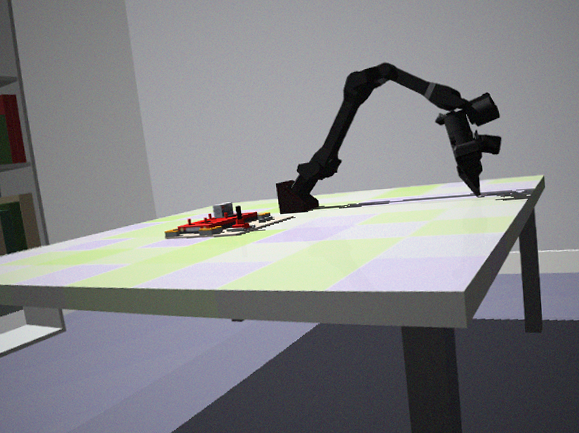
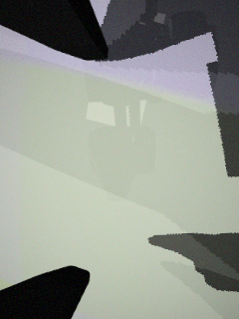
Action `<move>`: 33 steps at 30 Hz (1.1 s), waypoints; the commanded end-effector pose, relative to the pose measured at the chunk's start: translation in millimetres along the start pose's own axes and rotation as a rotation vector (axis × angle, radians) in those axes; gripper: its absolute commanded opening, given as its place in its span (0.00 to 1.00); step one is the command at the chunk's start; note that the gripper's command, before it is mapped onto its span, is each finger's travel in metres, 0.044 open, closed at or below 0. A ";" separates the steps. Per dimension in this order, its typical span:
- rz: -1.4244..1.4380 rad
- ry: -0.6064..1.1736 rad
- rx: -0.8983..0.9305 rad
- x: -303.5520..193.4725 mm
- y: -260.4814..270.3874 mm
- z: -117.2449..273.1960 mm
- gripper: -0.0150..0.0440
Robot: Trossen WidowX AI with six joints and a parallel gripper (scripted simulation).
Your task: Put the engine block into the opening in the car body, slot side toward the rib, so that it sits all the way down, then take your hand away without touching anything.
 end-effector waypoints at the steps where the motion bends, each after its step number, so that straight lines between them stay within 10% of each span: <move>1: 0.055 0.017 -0.022 -10.0 -16.7 -3.6 1.00; 20: 0.040 0.361 -0.193 -147.0 -177.9 -26.6 1.00; 33: 0.008 0.685 -0.011 -328.8 -253.9 5.6 1.00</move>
Point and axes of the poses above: the point midway between the two fingers, 35 mm back from their tips, its own z axis back along the fingers, its own y axis across the jaws, x = y × z, the point moved 4 cm from there along z, back along the fingers, and after that the axes turned 4 degrees about -z, right-handed, at the moved point
